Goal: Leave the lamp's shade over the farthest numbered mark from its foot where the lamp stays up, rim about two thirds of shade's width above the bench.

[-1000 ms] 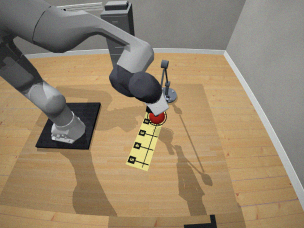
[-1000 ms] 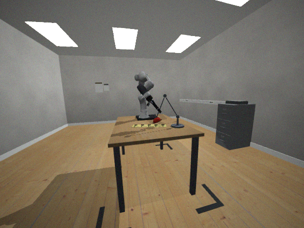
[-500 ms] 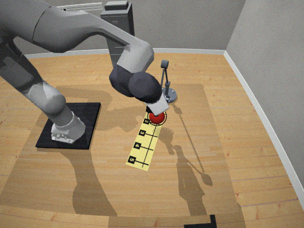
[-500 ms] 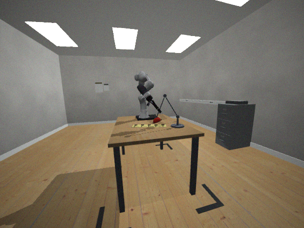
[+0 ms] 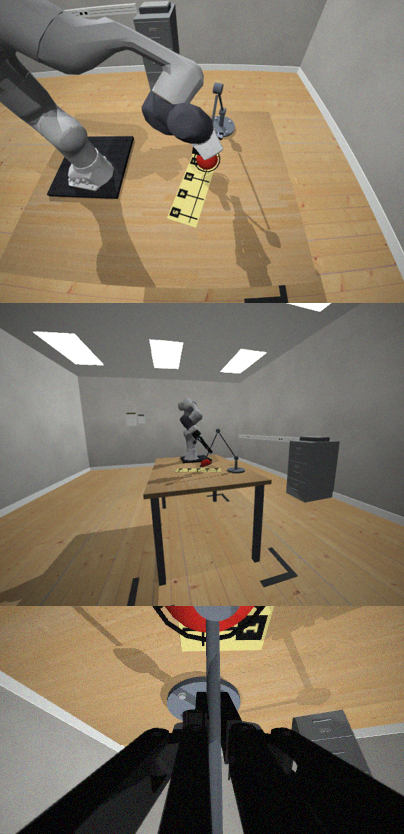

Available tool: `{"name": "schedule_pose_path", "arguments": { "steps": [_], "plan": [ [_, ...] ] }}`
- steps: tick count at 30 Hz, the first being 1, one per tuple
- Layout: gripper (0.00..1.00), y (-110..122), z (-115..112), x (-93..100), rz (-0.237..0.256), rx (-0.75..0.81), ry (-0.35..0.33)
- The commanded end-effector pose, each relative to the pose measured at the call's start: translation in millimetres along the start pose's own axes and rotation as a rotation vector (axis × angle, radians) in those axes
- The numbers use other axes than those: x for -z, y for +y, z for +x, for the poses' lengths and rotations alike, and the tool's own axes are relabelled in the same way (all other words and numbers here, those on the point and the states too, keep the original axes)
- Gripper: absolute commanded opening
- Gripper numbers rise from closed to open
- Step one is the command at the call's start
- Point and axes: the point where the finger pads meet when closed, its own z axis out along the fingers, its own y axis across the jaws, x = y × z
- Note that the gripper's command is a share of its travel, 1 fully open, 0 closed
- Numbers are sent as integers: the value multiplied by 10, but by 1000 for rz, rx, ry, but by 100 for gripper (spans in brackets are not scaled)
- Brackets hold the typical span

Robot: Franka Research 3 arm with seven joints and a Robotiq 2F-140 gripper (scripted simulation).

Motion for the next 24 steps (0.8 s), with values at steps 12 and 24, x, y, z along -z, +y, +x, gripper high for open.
{"name": "schedule_pose_path", "arguments": {
  "steps": [12,24],
  "plan": [
    [10,-47,336,205,2,17,1],
    [10,-69,476,292,0,20,1]
  ]
}}
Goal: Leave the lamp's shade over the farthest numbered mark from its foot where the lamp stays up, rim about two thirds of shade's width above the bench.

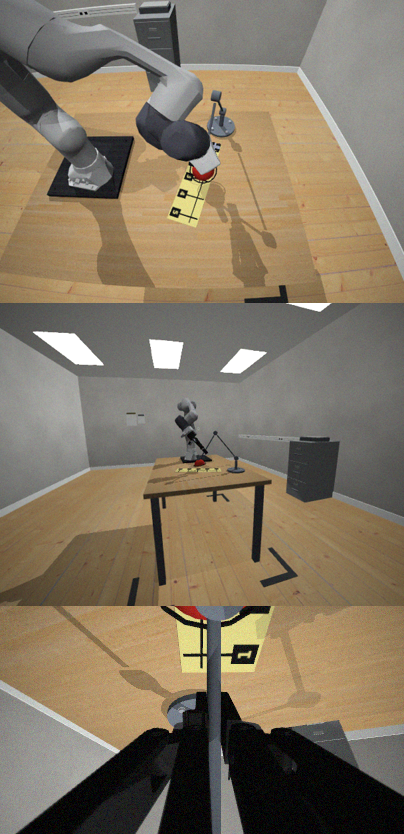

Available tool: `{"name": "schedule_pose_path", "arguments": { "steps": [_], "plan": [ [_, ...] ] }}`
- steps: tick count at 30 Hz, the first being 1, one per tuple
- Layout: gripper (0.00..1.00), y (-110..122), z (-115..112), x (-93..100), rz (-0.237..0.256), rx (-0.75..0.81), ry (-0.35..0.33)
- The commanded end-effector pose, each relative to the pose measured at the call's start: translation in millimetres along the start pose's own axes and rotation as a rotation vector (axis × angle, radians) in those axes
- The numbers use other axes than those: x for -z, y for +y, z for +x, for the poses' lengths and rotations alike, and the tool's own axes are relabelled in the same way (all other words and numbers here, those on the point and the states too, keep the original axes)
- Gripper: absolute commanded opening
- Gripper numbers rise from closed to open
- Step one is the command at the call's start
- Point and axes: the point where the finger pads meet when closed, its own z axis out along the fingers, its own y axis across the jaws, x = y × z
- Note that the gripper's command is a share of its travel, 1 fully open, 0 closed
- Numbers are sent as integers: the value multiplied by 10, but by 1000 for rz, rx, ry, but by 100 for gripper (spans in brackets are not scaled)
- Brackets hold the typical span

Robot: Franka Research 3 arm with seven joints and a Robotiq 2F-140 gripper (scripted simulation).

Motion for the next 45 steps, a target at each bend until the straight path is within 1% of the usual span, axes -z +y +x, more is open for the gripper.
{"name": "schedule_pose_path", "arguments": {
  "steps": [1,11,30,45],
  "plan": [
    [10,-64,96,79,13,10,6],
    [10,-85,137,110,13,10,6],
    [10,-77,81,75,13,10,6],
    [10,-113,103,120,13,10,6]
  ]
}}
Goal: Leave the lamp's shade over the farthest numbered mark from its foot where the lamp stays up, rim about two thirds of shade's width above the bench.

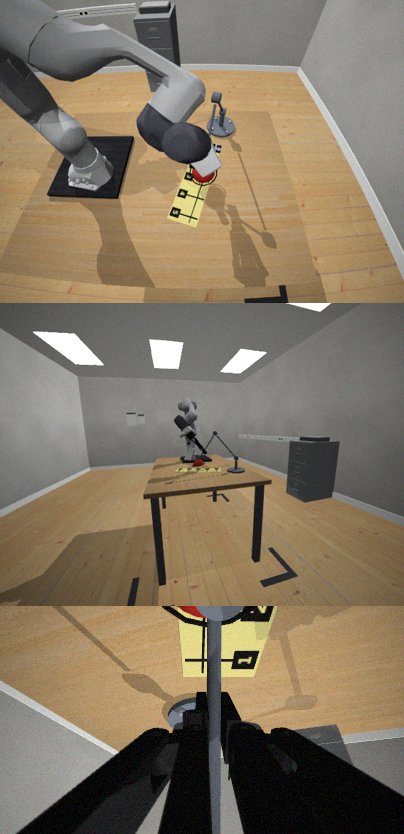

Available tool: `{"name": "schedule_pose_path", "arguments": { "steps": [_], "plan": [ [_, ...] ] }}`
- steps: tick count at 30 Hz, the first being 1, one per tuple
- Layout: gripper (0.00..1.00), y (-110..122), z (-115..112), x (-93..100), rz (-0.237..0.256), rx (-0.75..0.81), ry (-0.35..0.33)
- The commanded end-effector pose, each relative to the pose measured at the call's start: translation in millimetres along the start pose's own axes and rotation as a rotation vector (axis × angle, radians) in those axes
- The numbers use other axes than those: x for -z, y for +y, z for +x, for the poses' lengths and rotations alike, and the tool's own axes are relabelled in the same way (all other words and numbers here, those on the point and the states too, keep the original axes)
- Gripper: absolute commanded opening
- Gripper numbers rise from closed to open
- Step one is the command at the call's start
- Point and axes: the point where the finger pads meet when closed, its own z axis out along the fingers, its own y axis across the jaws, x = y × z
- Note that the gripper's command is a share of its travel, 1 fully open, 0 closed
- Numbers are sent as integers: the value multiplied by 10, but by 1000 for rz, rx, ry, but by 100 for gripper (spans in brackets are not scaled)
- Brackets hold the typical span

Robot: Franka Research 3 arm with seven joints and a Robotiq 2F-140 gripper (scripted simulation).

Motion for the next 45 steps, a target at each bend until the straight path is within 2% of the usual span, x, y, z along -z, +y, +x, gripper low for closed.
{"name": "schedule_pose_path", "arguments": {
  "steps": [1,2,3,17,45],
  "plan": [
    [10,-79,37,73,19,-2,-2],
    [10,-79,37,73,19,-2,-2],
    [100,-74,35,68,17,-2,-2],
    [100,-3,0,4,0,0,0],
    [100,-20,3,19,3,0,0]
  ]
}}
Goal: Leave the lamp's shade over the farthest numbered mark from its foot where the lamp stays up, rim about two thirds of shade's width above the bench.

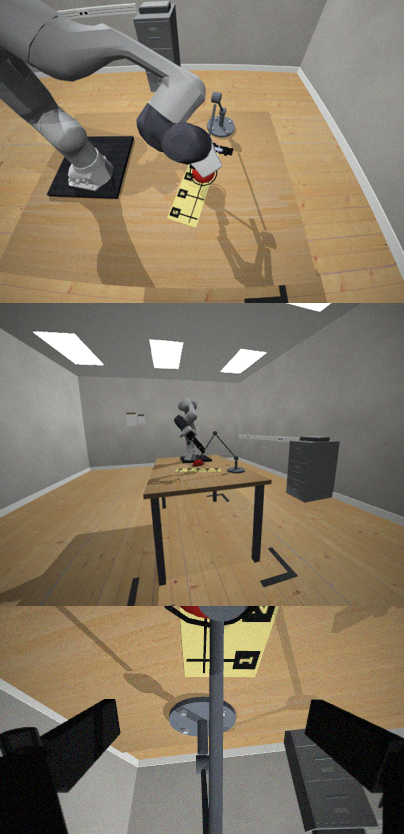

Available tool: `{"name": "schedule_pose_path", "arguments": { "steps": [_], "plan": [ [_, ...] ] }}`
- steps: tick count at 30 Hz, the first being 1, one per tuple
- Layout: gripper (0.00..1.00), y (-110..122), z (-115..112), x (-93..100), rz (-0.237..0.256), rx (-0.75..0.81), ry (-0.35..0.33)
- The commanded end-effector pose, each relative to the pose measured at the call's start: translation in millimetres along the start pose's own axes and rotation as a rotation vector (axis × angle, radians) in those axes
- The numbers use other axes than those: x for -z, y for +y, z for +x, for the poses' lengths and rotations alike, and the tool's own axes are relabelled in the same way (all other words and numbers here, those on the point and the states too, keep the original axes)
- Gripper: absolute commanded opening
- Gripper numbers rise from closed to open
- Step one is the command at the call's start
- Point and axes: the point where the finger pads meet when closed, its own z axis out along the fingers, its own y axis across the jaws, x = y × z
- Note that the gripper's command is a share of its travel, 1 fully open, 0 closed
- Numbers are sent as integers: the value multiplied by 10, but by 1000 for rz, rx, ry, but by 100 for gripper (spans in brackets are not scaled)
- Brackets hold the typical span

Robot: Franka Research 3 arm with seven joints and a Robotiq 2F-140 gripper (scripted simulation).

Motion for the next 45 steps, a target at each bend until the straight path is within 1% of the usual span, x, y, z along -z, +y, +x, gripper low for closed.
{"name": "schedule_pose_path", "arguments": {
  "steps": [1,42,45],
  "plan": [
    [100,-1,0,2,0,0,0],
    [100,-1,-1,1,0,0,0],
    [100,2,-1,131,0,0,0]
  ]
}}
